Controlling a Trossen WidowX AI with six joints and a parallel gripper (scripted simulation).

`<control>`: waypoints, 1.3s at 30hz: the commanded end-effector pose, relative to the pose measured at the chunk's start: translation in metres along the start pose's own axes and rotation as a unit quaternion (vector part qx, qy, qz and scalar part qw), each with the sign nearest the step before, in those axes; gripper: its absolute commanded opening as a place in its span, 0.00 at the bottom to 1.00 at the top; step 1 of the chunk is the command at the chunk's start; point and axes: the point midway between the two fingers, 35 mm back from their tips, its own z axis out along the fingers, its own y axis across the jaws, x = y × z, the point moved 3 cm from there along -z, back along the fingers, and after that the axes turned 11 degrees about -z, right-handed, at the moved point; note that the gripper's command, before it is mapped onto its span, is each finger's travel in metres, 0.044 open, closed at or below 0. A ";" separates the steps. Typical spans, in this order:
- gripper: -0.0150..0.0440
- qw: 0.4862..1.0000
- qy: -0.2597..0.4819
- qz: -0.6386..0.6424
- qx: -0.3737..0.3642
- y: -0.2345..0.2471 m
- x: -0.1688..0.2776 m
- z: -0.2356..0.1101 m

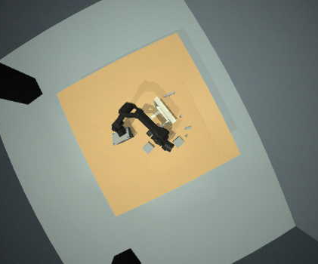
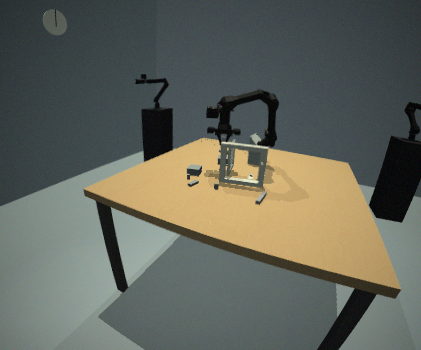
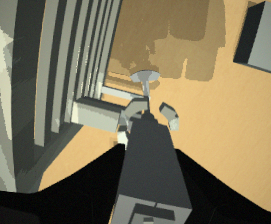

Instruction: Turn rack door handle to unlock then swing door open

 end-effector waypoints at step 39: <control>0.75 1.000 0.001 -0.008 0.000 -0.004 -0.001 -0.026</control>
